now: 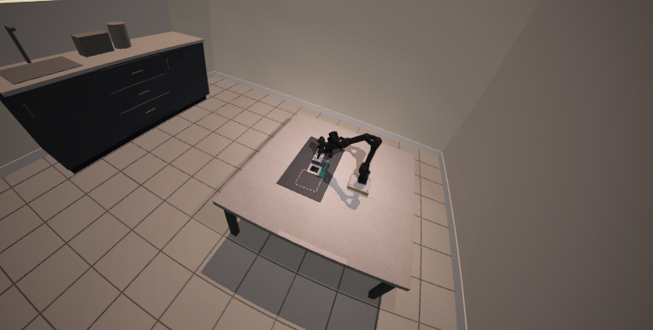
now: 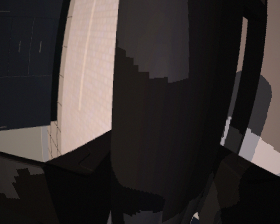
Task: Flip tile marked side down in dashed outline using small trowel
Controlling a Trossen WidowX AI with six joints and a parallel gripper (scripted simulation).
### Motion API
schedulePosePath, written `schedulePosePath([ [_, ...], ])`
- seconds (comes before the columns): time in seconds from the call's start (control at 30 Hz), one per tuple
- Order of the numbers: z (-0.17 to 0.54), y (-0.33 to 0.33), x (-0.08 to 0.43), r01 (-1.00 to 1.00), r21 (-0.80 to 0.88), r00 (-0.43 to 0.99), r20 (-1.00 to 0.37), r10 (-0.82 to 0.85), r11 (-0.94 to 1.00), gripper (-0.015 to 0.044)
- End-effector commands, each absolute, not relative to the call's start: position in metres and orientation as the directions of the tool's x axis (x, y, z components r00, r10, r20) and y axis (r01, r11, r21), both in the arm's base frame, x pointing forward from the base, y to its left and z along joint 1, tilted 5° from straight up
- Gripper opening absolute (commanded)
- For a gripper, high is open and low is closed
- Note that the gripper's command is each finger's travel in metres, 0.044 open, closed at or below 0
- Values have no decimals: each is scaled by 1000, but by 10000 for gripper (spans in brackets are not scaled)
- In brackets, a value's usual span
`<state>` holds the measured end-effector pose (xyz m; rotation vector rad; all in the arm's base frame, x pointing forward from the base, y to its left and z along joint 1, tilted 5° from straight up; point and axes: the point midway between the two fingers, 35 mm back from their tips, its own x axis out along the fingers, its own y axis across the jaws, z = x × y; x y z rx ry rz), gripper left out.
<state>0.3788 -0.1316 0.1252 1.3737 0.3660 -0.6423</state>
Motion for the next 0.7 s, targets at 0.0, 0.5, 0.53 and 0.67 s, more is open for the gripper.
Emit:
schedulePosePath([
  [0.0,130,-130,380,601,795,791,-577,-203,82,0],
  [0.5,107,-133,378,601,795,791,-577,-203,82,0],
  [0.53,106,-133,378,601,795,791,-577,-203,82,0],
  [0.67,100,-133,377,602,795,791,-578,-203,82,0],
])
